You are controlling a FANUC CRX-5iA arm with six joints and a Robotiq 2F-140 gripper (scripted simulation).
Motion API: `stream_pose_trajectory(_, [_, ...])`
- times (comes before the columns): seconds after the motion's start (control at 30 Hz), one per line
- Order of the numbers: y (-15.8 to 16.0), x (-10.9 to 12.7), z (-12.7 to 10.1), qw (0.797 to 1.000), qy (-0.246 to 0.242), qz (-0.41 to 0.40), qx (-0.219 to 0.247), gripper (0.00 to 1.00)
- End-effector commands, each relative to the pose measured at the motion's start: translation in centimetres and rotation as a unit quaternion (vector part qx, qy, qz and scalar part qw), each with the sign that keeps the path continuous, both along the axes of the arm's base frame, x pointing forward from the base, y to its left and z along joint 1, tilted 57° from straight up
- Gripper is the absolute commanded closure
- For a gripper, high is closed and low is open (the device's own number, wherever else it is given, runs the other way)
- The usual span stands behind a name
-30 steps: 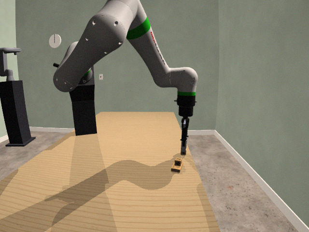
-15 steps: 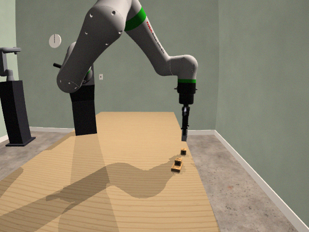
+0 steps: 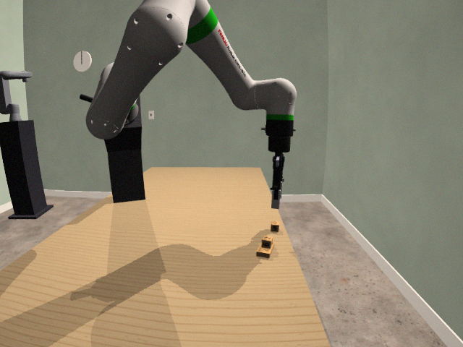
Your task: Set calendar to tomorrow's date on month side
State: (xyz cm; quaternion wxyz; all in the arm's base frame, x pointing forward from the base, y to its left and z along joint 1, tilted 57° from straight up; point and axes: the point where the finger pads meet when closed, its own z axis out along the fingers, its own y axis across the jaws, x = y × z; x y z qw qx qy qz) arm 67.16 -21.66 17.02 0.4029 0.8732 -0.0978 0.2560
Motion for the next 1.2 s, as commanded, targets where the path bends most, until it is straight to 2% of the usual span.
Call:
stream_pose_trajectory(0.0, [0.03,0.01,0.01,1.000,0.000,0.000,0.000,0.00])
stream_pose_trajectory(0.5, [0.02,0.02,0.01,1.000,-0.006,-0.004,0.003,0.00])
stream_pose_trajectory(0.57, [0.00,0.03,-0.01,0.999,-0.025,-0.018,0.012,0.00])
stream_pose_trajectory(0.73, [-0.12,0.09,-0.08,0.990,-0.108,-0.078,0.053,0.00])
stream_pose_trajectory(0.83, [-0.12,0.09,-0.08,0.989,-0.112,-0.081,0.055,0.00])
stream_pose_trajectory(0.9, [-0.20,0.13,-0.12,0.975,-0.166,-0.120,0.081,0.00])
stream_pose_trajectory(1.07, [-0.26,0.16,-0.16,0.960,-0.211,-0.152,0.103,0.00])
stream_pose_trajectory(1.17, [-0.33,0.20,-0.20,0.939,-0.259,-0.187,0.127,0.00])
